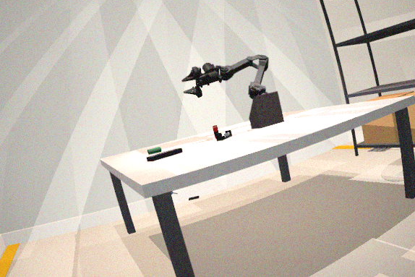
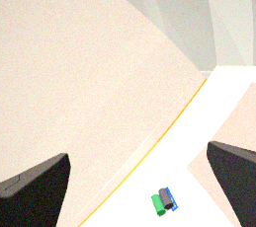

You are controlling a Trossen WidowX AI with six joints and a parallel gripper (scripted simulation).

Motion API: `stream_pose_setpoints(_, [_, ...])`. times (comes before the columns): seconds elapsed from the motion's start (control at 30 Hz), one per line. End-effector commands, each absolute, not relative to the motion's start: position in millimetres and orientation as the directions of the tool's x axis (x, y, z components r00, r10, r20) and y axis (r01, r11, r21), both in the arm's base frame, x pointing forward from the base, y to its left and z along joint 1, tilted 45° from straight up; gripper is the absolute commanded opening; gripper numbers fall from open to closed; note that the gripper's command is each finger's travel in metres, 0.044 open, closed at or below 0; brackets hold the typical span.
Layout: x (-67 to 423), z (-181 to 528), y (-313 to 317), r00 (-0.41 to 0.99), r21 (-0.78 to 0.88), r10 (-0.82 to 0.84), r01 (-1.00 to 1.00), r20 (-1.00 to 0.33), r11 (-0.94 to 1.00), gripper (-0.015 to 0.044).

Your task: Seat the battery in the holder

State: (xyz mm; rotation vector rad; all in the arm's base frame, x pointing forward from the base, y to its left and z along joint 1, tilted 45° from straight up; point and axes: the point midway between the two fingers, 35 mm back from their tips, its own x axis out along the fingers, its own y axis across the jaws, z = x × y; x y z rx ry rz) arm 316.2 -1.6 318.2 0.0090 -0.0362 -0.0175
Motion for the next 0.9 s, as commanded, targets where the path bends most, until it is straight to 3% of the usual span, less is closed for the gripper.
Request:
stream_pose_setpoints(0.0, [318,316,-1,1.0,0.017,-0.019,0.019,0.023,1.0,0.0374])
stream_pose_setpoints(0.23, [358,214,20,0.881,0.189,-0.085,0.193,-0.465,0.963,0.019])
stream_pose_setpoints(0.43, [355,134,36,0.603,0.077,-0.234,0.443,-0.763,0.893,0.0032])
stream_pose_setpoints(0.47, [352,124,37,0.55,0.037,-0.267,0.479,-0.791,0.877,0.0006])
stream_pose_setpoints(0.6, [339,90,42,0.345,-0.161,-0.42,0.581,-0.839,0.798,0.0])
stream_pose_setpoints(0.77, [321,65,46,0.147,-0.429,-0.632,0.617,-0.761,0.66,0.0])
stream_pose_setpoints(0.87, [317,61,48,0.11,-0.499,-0.691,0.611,-0.715,0.614,0.0])
